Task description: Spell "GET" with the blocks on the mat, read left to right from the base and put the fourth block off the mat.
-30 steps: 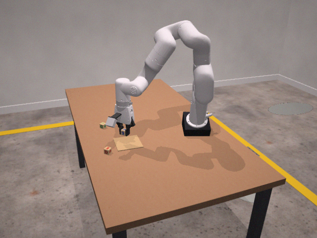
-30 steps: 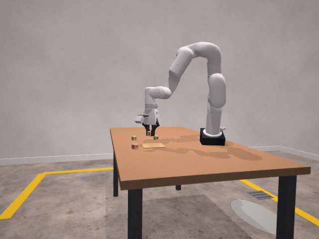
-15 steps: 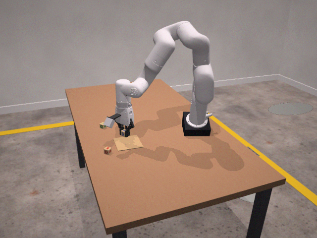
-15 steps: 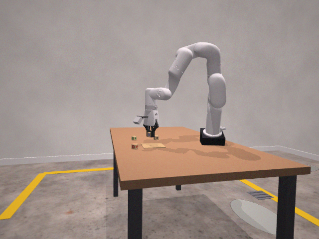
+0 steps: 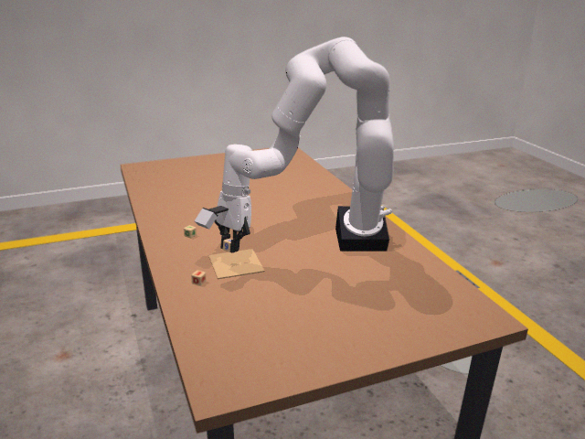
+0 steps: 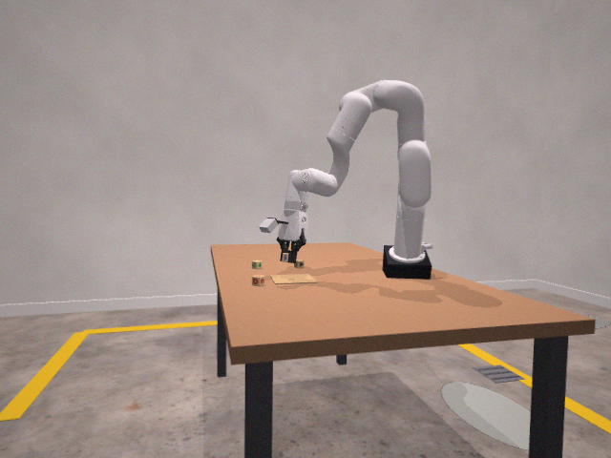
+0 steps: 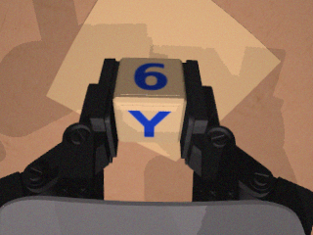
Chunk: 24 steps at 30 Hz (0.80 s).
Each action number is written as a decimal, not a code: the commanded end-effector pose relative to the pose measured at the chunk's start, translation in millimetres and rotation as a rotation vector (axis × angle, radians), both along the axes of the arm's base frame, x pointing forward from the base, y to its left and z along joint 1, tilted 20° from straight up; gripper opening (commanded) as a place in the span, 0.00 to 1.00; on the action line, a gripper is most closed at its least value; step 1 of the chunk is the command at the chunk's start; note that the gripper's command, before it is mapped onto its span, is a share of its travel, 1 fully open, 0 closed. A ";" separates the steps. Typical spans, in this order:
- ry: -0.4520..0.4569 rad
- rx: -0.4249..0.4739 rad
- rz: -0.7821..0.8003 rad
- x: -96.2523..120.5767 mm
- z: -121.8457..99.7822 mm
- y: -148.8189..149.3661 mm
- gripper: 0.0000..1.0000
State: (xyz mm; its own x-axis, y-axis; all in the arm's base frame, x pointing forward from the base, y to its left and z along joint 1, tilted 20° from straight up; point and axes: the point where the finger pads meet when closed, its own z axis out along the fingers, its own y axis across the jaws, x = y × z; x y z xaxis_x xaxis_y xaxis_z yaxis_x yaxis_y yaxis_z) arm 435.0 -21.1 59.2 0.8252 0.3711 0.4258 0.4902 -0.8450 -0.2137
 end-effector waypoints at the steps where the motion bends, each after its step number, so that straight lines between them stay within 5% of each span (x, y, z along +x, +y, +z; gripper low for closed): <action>1: -0.121 0.071 -0.019 0.5 0.5 0.0 0.27; 24: -0.396 0.235 -0.087 -1.0 -1.4 0.7 0.27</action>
State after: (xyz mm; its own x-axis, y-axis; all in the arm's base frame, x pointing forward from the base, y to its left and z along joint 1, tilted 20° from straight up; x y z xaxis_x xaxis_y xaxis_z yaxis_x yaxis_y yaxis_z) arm 435.6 -21.3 59.2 0.6617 0.2008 0.7224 0.4975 -0.8384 -0.2227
